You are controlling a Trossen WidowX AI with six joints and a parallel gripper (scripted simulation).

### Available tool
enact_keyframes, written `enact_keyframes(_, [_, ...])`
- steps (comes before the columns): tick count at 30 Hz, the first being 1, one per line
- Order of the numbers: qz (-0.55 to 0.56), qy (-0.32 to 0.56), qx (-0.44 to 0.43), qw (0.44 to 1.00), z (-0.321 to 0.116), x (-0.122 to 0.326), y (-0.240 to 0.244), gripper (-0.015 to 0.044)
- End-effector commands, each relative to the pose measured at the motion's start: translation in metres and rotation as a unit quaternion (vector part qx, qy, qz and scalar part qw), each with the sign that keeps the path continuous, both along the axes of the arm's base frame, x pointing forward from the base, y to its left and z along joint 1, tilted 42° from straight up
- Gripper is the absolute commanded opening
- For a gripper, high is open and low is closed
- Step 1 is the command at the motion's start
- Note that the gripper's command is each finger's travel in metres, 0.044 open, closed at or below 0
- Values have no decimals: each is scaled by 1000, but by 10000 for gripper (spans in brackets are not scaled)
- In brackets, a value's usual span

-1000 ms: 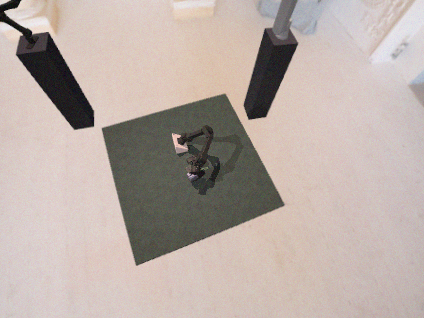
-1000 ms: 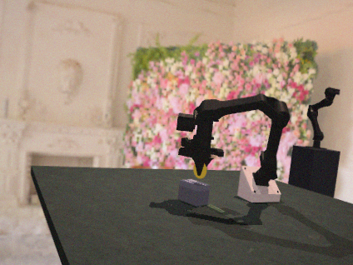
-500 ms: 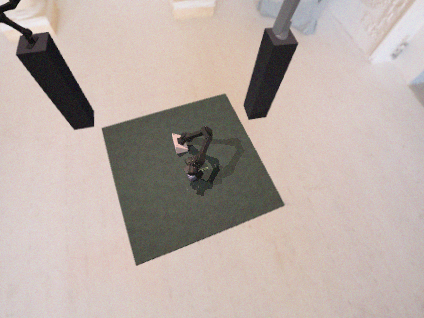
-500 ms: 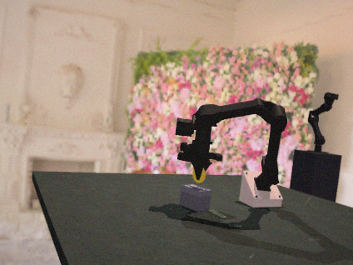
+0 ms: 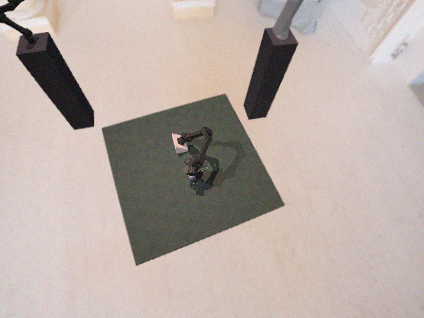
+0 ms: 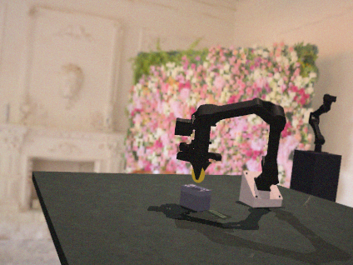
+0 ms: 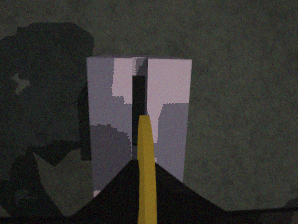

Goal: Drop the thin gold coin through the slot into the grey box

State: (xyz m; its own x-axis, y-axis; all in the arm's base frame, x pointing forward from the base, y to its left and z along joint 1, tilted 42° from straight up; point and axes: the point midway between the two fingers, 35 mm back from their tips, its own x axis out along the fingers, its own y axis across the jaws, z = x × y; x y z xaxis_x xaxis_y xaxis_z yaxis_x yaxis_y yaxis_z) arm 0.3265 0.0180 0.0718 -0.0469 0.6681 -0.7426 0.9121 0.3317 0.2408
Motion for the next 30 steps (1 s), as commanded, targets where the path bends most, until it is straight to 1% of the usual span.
enact_keyframes(1, [4,-3,0,1000,-1,2,-2,0])
enact_keyframes(30, [-2,1,0,1000,-7,-1,5,0])
